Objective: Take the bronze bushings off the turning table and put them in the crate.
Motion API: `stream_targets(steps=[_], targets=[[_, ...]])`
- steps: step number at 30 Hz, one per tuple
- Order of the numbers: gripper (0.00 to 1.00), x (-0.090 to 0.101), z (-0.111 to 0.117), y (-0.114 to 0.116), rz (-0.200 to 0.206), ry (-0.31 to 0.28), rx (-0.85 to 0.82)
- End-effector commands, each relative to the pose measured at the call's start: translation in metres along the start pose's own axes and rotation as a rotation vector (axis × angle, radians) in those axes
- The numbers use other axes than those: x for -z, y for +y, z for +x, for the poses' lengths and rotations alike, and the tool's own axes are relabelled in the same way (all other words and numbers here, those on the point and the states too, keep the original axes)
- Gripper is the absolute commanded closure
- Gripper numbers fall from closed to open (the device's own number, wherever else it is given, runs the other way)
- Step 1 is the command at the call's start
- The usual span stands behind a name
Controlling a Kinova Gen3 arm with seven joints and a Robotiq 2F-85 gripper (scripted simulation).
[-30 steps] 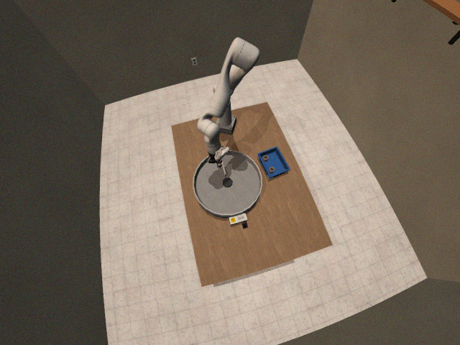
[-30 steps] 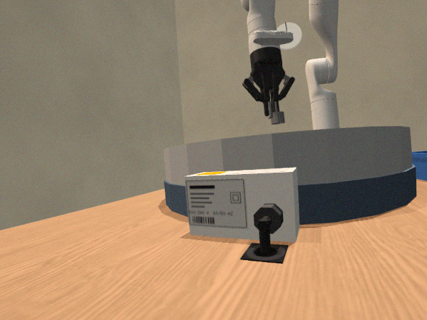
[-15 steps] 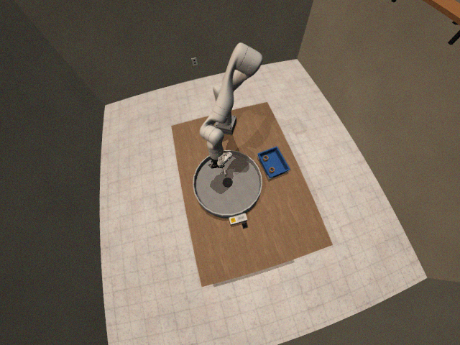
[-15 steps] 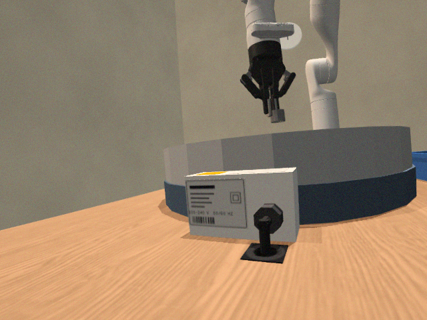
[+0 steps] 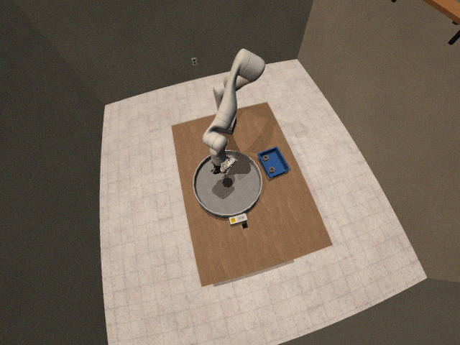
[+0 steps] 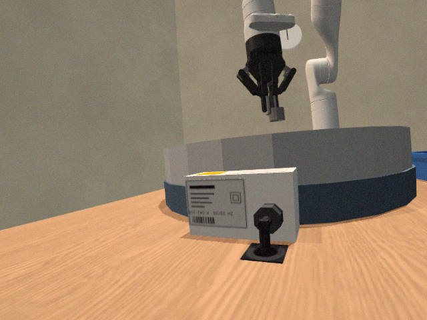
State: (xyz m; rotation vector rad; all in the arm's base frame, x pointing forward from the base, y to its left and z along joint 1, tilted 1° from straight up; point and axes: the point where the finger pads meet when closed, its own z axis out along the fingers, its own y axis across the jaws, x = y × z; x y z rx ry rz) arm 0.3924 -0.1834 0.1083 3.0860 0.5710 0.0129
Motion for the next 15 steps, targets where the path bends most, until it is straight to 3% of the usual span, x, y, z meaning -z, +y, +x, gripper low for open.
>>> stream_targets(steps=[1,3,15], targets=[[1.00,0.000,0.023,0.011,-0.008,0.001,0.010],[1.00,0.000,0.043,0.018,-0.008,0.001,0.010],[1.00,0.000,0.043,0.018,-0.008,0.001,0.010]])
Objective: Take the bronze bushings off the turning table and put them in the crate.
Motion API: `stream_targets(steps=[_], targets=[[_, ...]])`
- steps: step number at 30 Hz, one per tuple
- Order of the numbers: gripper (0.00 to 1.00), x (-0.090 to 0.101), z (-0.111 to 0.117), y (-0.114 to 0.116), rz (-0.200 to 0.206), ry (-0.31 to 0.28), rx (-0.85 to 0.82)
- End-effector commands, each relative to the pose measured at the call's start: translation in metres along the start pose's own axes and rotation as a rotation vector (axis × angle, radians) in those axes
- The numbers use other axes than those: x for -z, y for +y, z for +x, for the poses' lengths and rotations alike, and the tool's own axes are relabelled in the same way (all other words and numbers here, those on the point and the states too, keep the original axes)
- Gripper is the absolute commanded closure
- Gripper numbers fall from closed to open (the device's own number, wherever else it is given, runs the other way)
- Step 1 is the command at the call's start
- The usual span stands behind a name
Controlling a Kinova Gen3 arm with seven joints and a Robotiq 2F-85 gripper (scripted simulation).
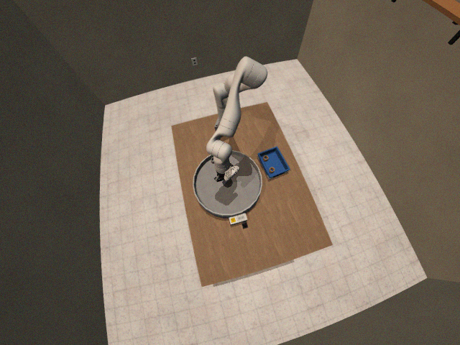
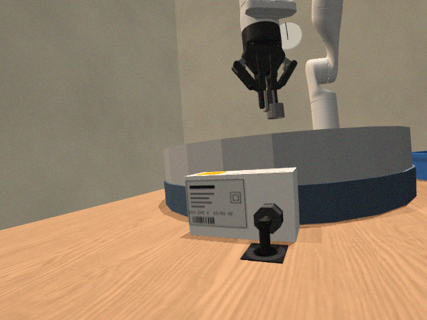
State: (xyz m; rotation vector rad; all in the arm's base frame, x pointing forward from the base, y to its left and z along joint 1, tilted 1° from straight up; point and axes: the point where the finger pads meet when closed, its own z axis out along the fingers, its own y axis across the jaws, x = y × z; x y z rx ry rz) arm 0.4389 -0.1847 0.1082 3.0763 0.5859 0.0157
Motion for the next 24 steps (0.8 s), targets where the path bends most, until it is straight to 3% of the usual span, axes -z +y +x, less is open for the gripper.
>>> stream_targets(steps=[1,5,17,22,24], targets=[[1.00,-0.004,0.000,0.000,-0.001,0.001,0.000],[1.00,-0.024,0.000,0.000,-0.001,0.001,0.000],[1.00,-0.024,0.000,0.000,-0.001,0.001,0.000],[1.00,-0.048,0.000,0.001,-0.001,0.001,0.000],[1.00,-0.048,0.000,0.001,-0.001,0.001,0.000]])
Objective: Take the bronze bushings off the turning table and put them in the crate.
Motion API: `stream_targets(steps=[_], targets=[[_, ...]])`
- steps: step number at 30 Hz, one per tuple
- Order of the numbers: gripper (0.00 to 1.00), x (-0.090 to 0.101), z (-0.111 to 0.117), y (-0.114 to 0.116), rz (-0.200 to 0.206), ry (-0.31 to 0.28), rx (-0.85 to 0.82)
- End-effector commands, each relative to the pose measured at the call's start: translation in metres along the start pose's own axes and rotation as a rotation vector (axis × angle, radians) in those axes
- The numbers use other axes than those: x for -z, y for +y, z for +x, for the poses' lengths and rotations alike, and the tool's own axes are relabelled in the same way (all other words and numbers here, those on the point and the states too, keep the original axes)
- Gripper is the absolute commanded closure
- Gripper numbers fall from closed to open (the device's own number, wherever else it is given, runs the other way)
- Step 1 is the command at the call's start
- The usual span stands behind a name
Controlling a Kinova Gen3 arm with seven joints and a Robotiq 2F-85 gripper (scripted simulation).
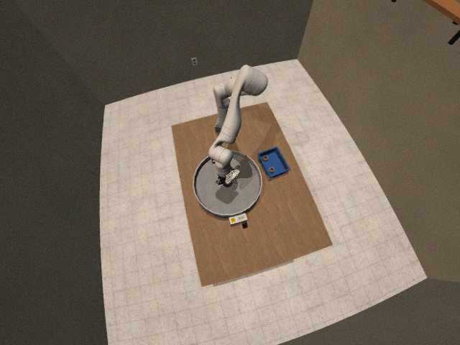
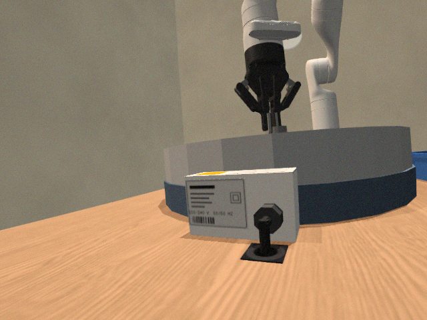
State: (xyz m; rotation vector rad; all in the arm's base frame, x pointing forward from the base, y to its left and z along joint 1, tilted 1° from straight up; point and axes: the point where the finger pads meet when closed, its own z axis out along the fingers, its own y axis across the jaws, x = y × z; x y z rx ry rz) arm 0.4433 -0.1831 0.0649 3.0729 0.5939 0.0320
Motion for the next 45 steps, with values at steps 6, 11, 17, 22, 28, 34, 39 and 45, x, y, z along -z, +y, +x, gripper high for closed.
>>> stream_targets(steps=[6,11,17,22,28,34,39,45], targets=[[1.00,-0.004,-0.004,0.001,0.003,-0.009,-0.006],[1.00,-0.009,-0.004,0.001,0.003,-0.009,-0.005],[1.00,-0.028,-0.004,0.001,0.003,-0.009,-0.006],[1.00,-0.028,-0.004,0.001,0.003,-0.009,-0.006],[1.00,-0.029,-0.004,0.001,0.003,-0.009,-0.006],[1.00,-0.032,-0.004,0.001,0.003,-0.010,-0.006],[1.00,-0.032,-0.004,0.001,0.003,-0.010,-0.006],[0.84,-0.032,-0.004,0.001,0.003,-0.010,-0.006]])
